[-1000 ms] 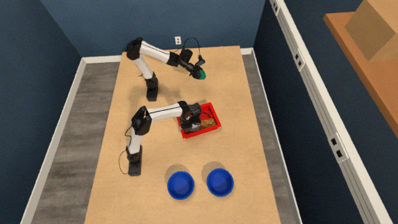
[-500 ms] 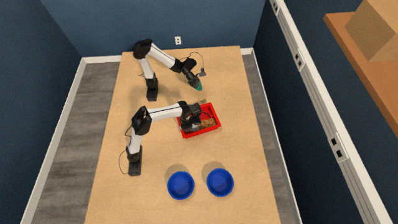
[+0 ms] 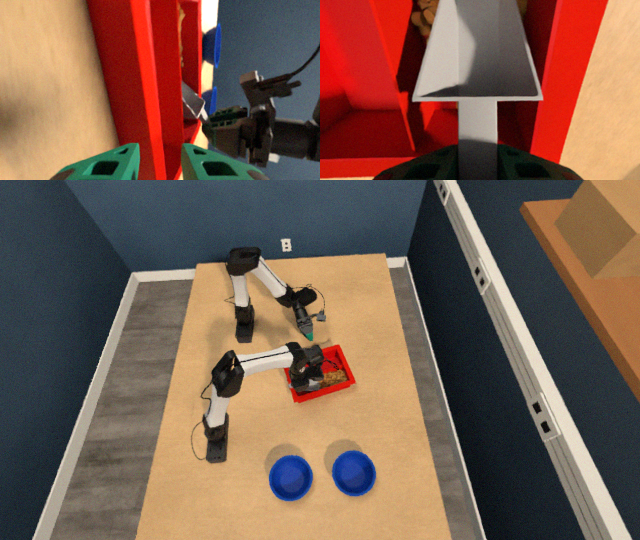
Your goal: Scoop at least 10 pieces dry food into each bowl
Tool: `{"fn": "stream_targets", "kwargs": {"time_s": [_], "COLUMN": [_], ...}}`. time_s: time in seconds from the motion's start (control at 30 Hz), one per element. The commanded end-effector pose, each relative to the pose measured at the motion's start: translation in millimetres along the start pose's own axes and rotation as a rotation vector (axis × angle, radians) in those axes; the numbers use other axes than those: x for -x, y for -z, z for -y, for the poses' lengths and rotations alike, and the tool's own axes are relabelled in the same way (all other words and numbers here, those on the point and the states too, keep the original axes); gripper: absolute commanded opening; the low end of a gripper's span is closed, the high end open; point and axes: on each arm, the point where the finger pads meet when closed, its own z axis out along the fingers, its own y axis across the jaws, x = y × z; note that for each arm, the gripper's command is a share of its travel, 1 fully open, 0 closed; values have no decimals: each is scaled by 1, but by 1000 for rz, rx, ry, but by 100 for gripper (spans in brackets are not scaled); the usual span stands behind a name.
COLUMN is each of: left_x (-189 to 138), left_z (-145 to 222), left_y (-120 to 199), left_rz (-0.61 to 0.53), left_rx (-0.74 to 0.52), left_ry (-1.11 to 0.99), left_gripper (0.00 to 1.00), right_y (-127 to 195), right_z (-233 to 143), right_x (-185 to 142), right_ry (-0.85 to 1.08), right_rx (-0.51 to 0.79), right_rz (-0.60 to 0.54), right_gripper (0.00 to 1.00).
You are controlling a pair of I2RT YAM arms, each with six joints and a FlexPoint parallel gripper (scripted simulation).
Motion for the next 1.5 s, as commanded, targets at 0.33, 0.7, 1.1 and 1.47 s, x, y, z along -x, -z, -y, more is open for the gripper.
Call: {"fn": "stream_targets", "kwargs": {"time_s": [0.33, 0.7, 1.1, 1.47], "left_x": [-24, -13, -17, -18], "left_z": [-18, -8, -9, -10], "left_y": [-14, -28, -40, -51], "left_rz": [-63, -50, -55, -56], "left_rx": [-14, -27, -23, -21], "left_ry": [104, 77, 84, 87], "left_gripper": [28, 28, 28, 28], "right_y": [10, 10, 10, 10], "right_z": [-3, -3, -3, -3], "right_x": [12, 12, 12, 12], "right_ry": [8, 8, 8, 8], "right_rx": [9, 9, 9, 9], "right_rz": [51, 51, 51, 51], "right_gripper": [0, 0, 0, 0]}}
